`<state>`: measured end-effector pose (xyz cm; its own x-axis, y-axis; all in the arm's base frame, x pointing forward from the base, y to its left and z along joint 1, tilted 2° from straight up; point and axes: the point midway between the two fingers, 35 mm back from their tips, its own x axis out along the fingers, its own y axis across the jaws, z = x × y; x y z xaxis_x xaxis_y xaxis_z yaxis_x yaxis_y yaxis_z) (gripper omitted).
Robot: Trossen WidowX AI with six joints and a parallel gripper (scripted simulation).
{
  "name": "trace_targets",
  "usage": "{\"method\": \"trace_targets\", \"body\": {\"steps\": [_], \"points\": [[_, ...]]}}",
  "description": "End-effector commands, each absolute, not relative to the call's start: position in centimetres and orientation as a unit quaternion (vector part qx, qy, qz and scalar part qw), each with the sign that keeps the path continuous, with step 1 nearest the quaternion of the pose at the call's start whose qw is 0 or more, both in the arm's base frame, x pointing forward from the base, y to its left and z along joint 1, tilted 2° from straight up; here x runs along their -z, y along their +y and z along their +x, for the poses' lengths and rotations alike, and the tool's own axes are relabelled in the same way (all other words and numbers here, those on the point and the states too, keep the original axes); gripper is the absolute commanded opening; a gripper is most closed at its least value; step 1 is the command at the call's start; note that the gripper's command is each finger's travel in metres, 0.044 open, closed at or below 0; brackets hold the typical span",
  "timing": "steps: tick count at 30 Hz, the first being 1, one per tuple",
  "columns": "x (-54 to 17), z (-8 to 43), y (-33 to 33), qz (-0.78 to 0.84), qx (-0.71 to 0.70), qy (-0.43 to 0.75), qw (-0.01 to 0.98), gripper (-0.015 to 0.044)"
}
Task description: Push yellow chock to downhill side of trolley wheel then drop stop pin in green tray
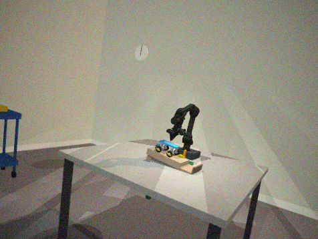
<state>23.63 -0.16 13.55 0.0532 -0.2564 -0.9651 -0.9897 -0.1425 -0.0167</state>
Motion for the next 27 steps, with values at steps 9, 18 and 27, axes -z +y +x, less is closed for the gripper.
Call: {"method": "trace_targets", "body": {"steps": [9, 18, 27], "points": [[-12.9, 23.0, 4.1, -0.602, -0.454, 0.519, 0.403, 0.0000], [-12.4, 22.4, 7.3, -0.601, -0.455, 0.518, 0.404, 0.0000], [-11.8, 21.7, 11.1, -0.600, -0.456, 0.517, 0.405, 0.0000]]}}
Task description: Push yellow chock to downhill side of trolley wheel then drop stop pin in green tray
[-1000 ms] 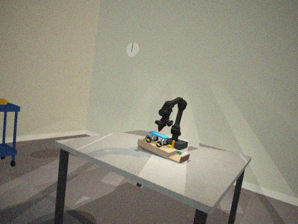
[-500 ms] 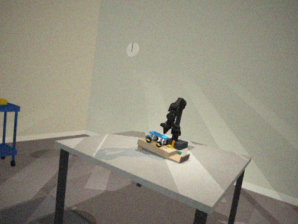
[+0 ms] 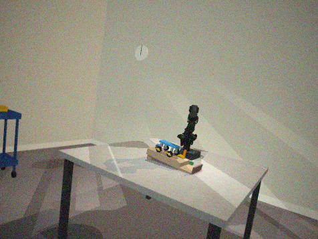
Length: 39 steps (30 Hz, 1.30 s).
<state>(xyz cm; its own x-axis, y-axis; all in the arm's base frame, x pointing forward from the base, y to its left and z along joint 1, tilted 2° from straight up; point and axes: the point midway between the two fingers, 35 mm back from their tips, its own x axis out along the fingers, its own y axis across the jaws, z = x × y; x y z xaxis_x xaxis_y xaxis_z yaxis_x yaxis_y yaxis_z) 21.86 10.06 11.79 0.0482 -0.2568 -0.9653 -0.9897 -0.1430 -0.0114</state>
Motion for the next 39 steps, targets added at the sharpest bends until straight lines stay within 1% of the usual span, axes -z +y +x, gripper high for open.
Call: {"method": "trace_targets", "body": {"steps": [1, 8, 14, 39], "points": [[-11.7, 21.6, 11.5, -0.600, -0.456, 0.517, 0.405, 0.0000], [-11.5, 21.1, 14.2, -0.600, -0.457, 0.517, 0.405, 0.0000], [-11.5, 21.1, 14.2, -0.606, -0.469, 0.505, 0.396, 0.0000], [-11.5, 21.0, 13.7, -0.698, -0.647, 0.244, 0.189, 0.0000]]}}
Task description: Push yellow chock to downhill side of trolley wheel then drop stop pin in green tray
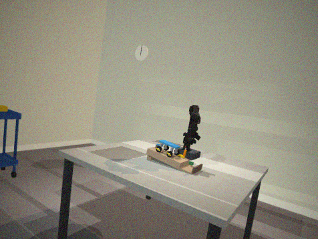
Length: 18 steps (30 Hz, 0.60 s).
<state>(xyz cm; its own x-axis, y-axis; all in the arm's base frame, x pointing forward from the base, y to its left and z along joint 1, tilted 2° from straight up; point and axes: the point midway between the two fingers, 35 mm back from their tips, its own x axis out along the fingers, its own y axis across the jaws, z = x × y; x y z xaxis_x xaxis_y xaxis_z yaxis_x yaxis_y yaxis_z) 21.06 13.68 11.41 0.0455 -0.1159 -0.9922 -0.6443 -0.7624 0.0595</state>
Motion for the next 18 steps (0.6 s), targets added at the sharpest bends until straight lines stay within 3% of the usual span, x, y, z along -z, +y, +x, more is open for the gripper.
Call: {"method": "trace_targets", "body": {"steps": [1, 18], "points": [[-11.46, 21.05, 13.66, -0.699, -0.651, 0.233, 0.180, 0.0000], [-11.50, 21.17, 13.34, -0.713, -0.700, 0.024, 0.026, 0.0000]]}}
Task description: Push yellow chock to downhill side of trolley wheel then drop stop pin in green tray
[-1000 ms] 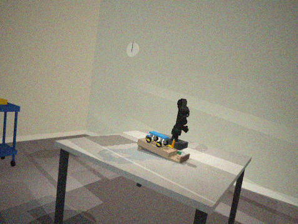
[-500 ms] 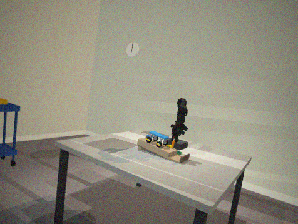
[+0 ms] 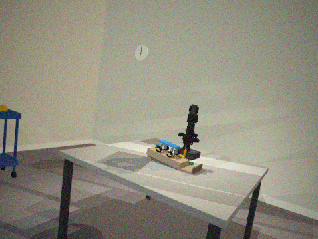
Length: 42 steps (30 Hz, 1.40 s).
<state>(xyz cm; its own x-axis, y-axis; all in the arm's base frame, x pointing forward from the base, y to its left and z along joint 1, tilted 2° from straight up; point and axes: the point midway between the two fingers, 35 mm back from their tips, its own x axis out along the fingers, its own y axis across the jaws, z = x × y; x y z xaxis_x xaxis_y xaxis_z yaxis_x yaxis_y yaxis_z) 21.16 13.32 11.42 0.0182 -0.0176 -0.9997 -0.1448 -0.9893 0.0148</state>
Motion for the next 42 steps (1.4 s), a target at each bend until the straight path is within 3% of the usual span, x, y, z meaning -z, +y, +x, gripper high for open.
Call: {"method": "trace_targets", "body": {"steps": [1, 8, 24, 42], "points": [[-11.5, 21.2, 13.3, -0.713, -0.701, 0.011, 0.017, 0.0000], [-11.6, 21.2, 13.2, -0.710, -0.699, -0.070, -0.040, 0.0000], [-9.5, 19.0, 13.0, -0.707, -0.700, -0.083, -0.050, 0.0000], [-5.4, 18.7, 14.7, -0.697, -0.703, -0.144, 0.011, 0.0000]]}}
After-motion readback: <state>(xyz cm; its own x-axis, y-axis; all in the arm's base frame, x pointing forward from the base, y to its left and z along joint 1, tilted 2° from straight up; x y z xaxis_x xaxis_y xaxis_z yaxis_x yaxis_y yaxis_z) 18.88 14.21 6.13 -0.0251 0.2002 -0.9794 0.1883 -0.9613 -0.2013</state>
